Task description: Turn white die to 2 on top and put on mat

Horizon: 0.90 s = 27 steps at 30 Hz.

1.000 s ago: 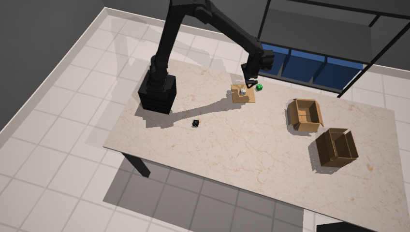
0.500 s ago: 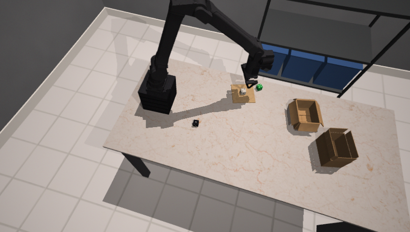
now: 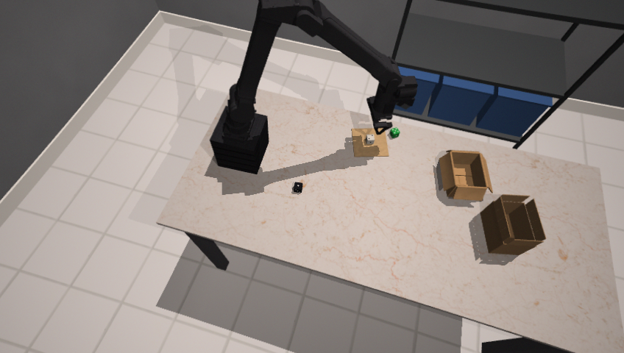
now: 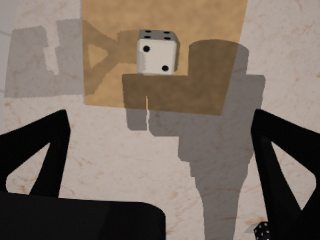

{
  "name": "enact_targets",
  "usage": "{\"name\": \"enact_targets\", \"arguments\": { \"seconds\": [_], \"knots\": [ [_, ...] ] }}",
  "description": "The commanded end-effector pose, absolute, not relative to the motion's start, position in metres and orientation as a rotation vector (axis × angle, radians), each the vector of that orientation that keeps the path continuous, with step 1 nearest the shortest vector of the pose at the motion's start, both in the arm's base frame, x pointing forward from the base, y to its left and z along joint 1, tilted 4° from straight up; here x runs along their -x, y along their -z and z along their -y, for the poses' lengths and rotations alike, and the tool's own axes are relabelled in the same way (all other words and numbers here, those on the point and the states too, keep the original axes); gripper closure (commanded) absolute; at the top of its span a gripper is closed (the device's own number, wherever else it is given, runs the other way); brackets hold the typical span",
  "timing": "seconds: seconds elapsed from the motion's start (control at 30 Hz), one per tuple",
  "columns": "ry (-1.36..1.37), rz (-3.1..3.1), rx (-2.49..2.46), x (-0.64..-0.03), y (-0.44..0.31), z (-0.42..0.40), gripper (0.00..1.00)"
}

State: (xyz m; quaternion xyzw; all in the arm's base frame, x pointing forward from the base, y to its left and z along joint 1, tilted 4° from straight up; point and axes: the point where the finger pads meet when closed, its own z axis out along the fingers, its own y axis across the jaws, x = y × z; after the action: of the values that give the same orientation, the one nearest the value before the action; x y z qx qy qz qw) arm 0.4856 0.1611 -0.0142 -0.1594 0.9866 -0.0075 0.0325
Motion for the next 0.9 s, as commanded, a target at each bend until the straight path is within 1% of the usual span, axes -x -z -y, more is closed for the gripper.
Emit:
{"name": "enact_targets", "arguments": {
  "seconds": [0.0, 0.07, 0.13, 0.4, 0.73, 0.87],
  "knots": [
    [0.013, -3.011, 0.497, -0.504, 0.005, -0.176, 0.0],
    [0.011, -3.004, 0.496, -0.505, 0.0, -0.176, 0.0],
    [0.001, -2.969, 0.488, -0.509, -0.022, -0.178, 0.0],
    [0.0, -2.968, 0.486, -0.506, -0.051, -0.177, 0.0],
    [0.0, -2.966, 0.486, -0.503, -0.083, -0.177, 0.0],
    [0.003, -2.977, 0.489, -0.502, -0.082, -0.177, 0.0]
  ]
}}
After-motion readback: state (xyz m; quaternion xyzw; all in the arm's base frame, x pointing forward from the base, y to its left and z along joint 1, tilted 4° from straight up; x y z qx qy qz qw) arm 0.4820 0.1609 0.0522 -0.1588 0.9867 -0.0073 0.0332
